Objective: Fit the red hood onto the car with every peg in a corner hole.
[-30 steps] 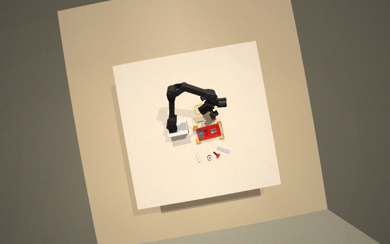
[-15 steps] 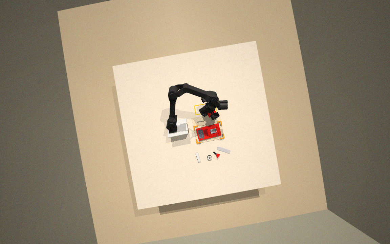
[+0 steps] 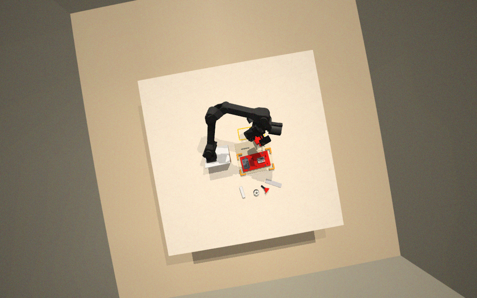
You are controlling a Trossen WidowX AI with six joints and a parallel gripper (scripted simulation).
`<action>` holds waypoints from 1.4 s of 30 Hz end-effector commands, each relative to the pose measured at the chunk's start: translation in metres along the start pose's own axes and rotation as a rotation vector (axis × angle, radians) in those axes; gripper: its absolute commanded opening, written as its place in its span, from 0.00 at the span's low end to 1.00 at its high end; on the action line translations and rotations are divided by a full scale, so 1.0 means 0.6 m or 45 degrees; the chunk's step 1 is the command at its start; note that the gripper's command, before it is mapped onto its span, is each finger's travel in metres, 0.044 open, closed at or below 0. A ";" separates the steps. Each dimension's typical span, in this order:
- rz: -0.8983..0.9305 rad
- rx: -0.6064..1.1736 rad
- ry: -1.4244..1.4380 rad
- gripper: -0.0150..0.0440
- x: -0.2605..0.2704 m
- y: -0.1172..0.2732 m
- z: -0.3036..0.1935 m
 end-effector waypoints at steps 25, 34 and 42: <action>-0.004 -0.008 0.904 0.65 0.026 -0.045 -0.012; -0.017 -0.013 1.974 1.00 0.049 -0.097 -0.018; -0.018 -0.013 2.054 1.00 0.051 -0.101 -0.018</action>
Point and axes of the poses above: the point midway between the two fingers, 35 mm back from their tips, its own y axis back along the fingers, its own x axis across the jaws, z = x × y, the point moved 10 cm from there along y, back along the fingers, and after that the axes turned 15 degrees about -y, right-handed, at the moved point
